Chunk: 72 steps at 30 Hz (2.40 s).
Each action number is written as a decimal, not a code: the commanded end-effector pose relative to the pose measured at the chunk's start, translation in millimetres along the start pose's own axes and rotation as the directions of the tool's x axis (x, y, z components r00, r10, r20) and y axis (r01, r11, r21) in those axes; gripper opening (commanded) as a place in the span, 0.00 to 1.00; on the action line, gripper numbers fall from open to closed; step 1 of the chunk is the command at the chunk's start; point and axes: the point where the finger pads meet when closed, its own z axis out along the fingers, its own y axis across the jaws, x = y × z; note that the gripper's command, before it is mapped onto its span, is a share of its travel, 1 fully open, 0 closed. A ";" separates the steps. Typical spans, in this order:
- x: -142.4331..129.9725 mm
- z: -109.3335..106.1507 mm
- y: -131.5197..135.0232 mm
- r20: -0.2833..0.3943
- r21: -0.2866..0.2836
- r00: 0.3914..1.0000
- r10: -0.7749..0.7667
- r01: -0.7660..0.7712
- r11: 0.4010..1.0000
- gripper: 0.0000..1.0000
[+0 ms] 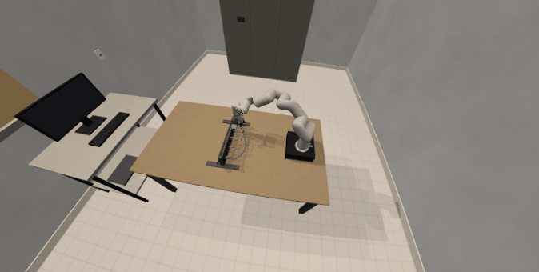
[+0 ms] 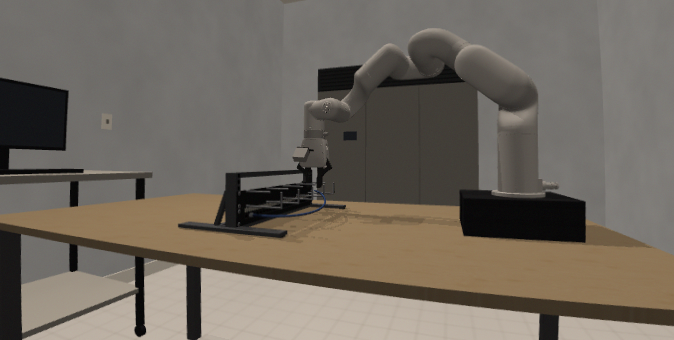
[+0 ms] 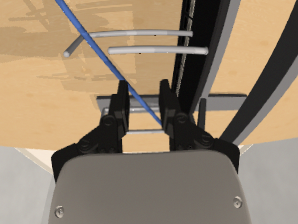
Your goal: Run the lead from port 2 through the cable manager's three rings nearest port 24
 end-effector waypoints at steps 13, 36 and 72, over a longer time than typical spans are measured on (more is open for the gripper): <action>-0.4 -46.9 1.7 0.001 -0.006 1.000 0.000 0.000 1.000 0.33; -0.3 -64.9 1.6 0.001 -0.006 1.000 0.000 0.000 1.000 0.00; -0.3 -64.9 1.6 0.001 -0.006 1.000 0.000 0.000 1.000 0.00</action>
